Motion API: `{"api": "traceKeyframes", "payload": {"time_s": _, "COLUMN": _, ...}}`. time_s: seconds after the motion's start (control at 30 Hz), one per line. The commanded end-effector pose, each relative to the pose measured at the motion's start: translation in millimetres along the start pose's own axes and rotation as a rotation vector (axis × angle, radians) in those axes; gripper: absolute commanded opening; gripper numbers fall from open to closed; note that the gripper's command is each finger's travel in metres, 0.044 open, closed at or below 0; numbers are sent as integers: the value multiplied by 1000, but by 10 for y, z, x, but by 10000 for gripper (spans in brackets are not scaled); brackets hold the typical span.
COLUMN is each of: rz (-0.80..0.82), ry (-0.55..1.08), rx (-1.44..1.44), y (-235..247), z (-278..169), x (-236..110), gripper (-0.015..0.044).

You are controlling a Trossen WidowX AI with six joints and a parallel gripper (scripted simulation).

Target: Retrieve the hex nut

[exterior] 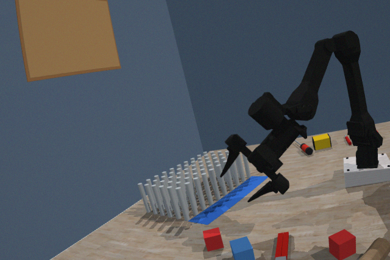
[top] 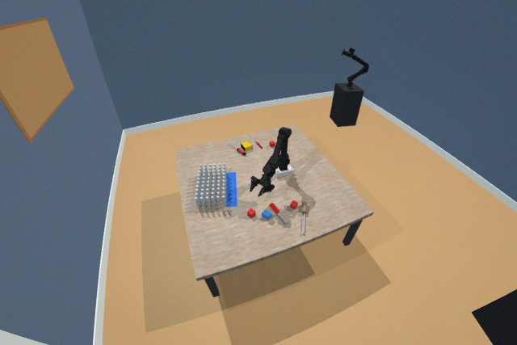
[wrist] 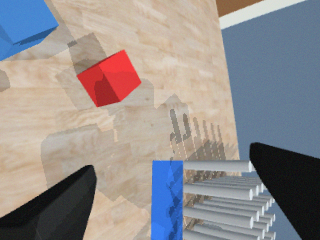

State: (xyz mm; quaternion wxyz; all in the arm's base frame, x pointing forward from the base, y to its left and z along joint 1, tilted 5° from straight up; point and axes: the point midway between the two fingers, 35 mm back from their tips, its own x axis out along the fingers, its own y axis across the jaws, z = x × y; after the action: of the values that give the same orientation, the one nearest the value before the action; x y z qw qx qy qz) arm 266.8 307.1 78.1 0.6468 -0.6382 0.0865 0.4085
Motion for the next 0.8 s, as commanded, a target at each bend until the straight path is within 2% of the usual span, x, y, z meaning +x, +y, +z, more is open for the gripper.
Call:
{"api": "traceKeyframes", "payload": {"time_s": 0.0, "rz": 99, "ry": -124, "rx": -360, "y": 400, "z": 570, "x": -158, "gripper": 440}}
{"api": "traceKeyframes", "payload": {"time_s": 0.13, "rz": 127, "ry": -192, "rx": -587, "y": 597, "z": 845, "x": -269, "gripper": 440}}
{"api": "traceKeyframes", "payload": {"time_s": 0.33, "rz": 138, "ry": -372, "rx": -1174, "y": 1099, "z": 1440, "x": -622, "gripper": 440}}
{"api": "traceKeyframes", "payload": {"time_s": 0.77, "rz": 12, "ry": -669, "rx": -2046, "y": 1913, "z": 2056, "x": -1340, "gripper": 440}}
